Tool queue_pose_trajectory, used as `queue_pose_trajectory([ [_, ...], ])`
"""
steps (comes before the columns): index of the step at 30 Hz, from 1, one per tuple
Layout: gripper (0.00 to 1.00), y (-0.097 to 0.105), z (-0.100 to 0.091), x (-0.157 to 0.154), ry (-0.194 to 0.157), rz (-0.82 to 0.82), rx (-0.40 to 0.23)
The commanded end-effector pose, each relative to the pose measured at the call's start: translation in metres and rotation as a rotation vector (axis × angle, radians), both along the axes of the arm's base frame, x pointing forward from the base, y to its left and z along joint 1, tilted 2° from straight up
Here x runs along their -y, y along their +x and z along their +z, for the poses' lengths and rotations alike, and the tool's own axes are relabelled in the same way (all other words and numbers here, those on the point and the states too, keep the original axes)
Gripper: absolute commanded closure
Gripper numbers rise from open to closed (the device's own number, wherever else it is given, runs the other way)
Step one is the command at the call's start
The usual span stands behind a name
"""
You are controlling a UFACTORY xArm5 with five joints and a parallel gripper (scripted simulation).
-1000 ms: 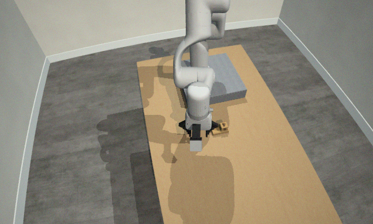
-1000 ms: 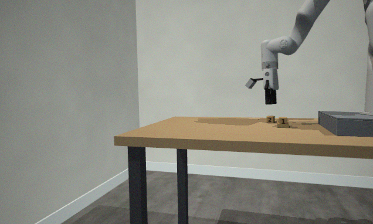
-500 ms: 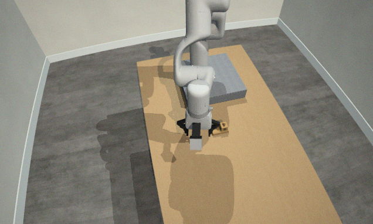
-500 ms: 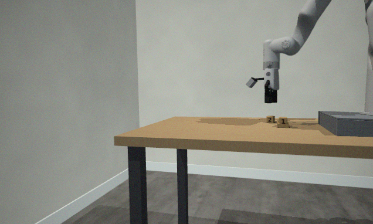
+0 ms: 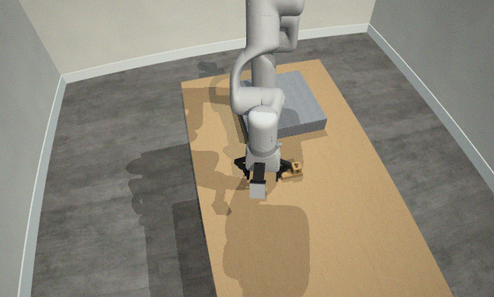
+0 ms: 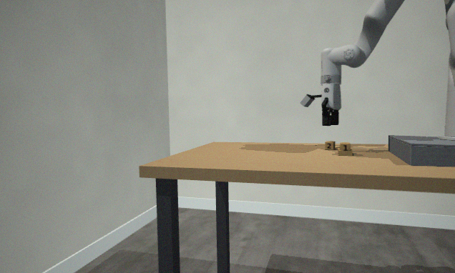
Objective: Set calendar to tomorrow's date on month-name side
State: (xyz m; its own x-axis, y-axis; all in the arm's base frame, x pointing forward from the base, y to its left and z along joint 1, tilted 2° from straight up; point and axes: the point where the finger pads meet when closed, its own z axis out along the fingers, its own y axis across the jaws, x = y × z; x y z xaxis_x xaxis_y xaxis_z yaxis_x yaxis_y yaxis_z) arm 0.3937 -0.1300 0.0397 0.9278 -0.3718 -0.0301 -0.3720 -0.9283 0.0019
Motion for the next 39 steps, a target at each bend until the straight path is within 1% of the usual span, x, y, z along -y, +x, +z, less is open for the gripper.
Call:
queue_pose_trajectory([
  [1,0.00,0.0013,0.0013,0.0004,-0.003,-0.074,0.003],
  [3,0.00,0.0013,0.0013,0.0004,-0.004,-0.103,0.003],
  [7,0.00,0.0013,0.0015,0.0004,-0.008,-0.260,0.001],
  [11,0.00,0.0013,0.0017,0.0004,-0.011,-0.360,0.000],
  [12,0.00,0.0013,0.0017,0.0003,-0.012,-0.407,0.000],
  [13,0.00,0.0013,0.0017,0.0003,-0.012,-0.416,0.000],
  [14,0.00,0.0013,0.0018,0.0003,-0.014,-0.466,0.000],
  [15,0.00,0.0013,0.0018,0.0003,-0.014,-0.475,-0.001],
  [16,0.00,0.0013,0.0019,0.0003,-0.015,-0.525,-0.001],
  [19,0.00,0.0013,0.0019,0.0003,-0.016,-0.537,-0.001],
  [21,0.00,0.0013,0.0021,0.0003,-0.019,-0.660,-0.002],
  [25,0.00,0.0013,0.0022,0.0003,-0.021,-0.741,-0.003],
  [26,0.00,0.0013,0.0022,0.0003,-0.023,-0.797,-0.003],
  [29,0.00,0.0013,0.0024,0.0003,-0.025,-0.886,-0.004],
  [30,0.00,0.0013,0.0024,0.0003,-0.025,-0.890,-0.004],
  [31,0.00,0.0013,0.0024,0.0003,-0.026,-0.946,-0.005],
  [34,0.00,0.0013,0.0026,0.0003,-0.029,-1.034,-0.005],
  [37,0.00,0.0013,0.0026,0.0003,-0.029,-1.047,-0.006],
  [38,0.00,0.0013,0.0027,0.0002,-0.031,-1.128,-0.006],
  [39,0.00,0.0013,0.0027,0.0002,-0.032,-1.167,-0.007],
])
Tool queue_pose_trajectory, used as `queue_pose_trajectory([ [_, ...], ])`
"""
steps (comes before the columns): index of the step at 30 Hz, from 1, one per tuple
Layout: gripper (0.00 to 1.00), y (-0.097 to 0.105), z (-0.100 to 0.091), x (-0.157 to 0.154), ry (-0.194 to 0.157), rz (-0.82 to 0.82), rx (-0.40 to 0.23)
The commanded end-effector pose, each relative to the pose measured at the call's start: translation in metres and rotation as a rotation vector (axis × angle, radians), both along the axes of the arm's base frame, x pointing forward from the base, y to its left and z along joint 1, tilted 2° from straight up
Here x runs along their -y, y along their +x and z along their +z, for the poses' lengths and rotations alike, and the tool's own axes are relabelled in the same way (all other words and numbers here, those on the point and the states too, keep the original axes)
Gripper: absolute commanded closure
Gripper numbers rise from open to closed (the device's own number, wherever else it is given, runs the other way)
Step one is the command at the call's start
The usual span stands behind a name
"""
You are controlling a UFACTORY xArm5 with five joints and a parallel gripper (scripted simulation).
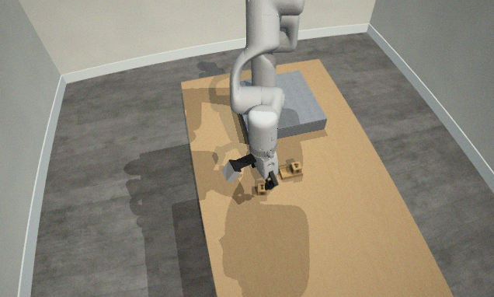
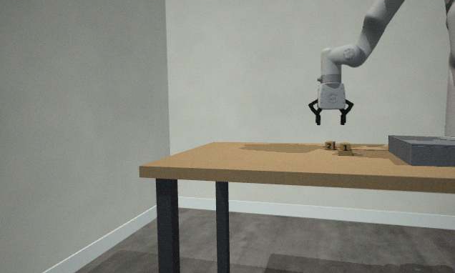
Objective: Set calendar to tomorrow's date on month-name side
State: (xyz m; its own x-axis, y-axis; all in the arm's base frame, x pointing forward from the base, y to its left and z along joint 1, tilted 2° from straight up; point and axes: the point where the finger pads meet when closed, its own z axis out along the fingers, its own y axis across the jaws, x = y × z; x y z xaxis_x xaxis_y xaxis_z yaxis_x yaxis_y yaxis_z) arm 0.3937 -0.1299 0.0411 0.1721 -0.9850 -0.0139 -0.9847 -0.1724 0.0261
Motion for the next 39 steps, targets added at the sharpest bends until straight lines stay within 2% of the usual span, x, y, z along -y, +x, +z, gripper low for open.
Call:
queue_pose_trajectory([
  [1,0.00,0.0013,0.0014,0.0004,-0.006,-0.174,0.002],
  [12,0.00,0.0013,0.0018,0.0003,-0.014,-0.502,-0.001],
  [15,0.00,0.0013,0.0019,0.0003,-0.015,-0.529,-0.001],
  [16,0.00,0.0013,0.0020,0.0003,-0.017,-0.612,-0.002],
  [23,0.00,0.0013,0.0022,0.0003,-0.022,-0.781,-0.003],
  [29,0.00,0.0013,0.0025,0.0002,-0.027,-0.987,-0.005],
  [31,0.00,0.0013,0.0025,0.0002,-0.027,-0.987,-0.005],
  [33,0.00,0.0013,0.0026,0.0002,-0.030,-1.100,-0.006],
  [39,0.00,0.0013,0.0028,0.0002,-0.034,-1.250,-0.007],
])
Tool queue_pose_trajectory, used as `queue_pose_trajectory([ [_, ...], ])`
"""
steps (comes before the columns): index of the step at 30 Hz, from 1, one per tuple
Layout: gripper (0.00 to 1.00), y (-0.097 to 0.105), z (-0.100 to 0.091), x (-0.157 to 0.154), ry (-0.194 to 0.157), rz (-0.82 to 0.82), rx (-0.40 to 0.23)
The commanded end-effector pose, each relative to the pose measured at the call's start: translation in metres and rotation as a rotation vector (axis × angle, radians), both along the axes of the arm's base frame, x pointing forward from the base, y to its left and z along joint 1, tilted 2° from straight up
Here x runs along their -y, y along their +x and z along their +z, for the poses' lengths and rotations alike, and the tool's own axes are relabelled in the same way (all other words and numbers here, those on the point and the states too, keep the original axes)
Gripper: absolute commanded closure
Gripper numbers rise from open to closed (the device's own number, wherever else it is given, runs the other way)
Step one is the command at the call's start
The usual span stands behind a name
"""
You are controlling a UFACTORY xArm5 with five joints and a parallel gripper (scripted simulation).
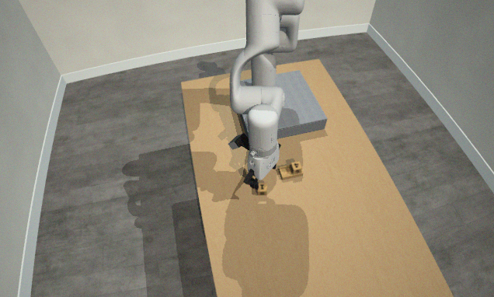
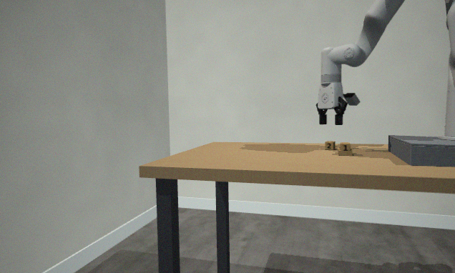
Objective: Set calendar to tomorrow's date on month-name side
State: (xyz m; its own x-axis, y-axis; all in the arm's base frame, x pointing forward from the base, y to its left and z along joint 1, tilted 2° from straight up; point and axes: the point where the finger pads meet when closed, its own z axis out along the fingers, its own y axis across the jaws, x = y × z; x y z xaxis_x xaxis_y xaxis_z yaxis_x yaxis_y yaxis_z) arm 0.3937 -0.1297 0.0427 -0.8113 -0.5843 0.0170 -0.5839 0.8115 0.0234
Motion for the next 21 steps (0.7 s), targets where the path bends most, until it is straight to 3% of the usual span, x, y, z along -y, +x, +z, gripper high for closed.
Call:
queue_pose_trajectory([
  [1,0.00,0.0013,0.0014,0.0003,-0.006,-0.174,0.002],
  [6,0.00,0.0013,0.0016,0.0003,-0.009,-0.325,0.001],
  [9,0.00,0.0013,0.0016,0.0003,-0.010,-0.334,0.001],
  [11,0.00,0.0013,0.0018,0.0003,-0.013,-0.455,0.000],
  [21,0.00,0.0013,0.0021,0.0003,-0.020,-0.734,-0.003],
])
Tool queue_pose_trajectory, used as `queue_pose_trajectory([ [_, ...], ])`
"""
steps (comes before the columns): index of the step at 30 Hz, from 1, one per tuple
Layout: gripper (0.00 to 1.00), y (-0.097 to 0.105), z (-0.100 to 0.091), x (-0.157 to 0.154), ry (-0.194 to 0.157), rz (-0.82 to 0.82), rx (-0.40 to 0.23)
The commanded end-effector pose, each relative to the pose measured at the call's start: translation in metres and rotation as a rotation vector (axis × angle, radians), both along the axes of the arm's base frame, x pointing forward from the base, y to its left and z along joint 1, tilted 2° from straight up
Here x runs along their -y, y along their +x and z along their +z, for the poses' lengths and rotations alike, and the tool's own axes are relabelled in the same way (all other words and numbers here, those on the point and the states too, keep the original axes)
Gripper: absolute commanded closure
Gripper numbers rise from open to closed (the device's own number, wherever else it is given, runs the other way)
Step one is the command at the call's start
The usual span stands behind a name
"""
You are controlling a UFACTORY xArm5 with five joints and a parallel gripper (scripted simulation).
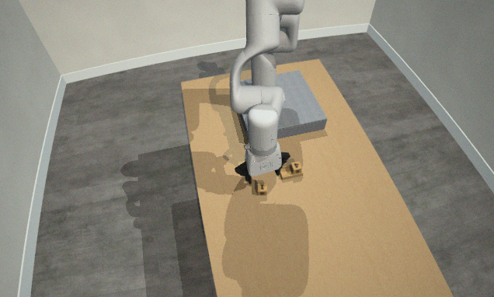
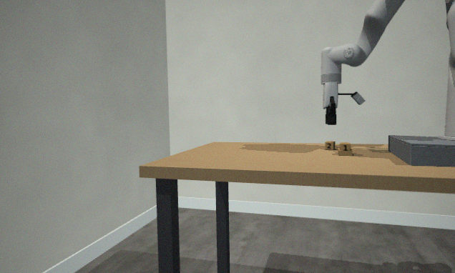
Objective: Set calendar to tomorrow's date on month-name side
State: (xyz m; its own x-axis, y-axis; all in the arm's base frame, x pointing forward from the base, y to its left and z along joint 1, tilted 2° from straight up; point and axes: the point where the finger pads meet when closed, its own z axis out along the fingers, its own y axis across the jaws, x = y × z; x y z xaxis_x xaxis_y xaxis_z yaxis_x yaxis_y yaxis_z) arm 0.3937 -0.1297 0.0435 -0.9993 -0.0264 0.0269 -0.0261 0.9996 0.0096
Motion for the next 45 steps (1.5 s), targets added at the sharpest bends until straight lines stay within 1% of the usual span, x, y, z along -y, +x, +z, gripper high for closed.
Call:
queue_pose_trajectory([
  [1,0.00,0.0013,0.0014,0.0003,-0.005,-0.170,0.002],
  [3,0.00,0.0013,0.0015,0.0003,-0.007,-0.226,0.002],
  [5,0.00,0.0013,0.0015,0.0003,-0.007,-0.226,0.002],
  [9,0.00,0.0013,0.0015,0.0003,-0.009,-0.296,0.001],
  [16,0.00,0.0013,0.0016,0.0003,-0.009,-0.324,0.001],
  [17,0.51,0.0013,0.0016,0.0003,-0.009,-0.324,0.001],
  [45,0.51,0.0013,0.0016,0.0003,-0.009,-0.324,0.001],
])
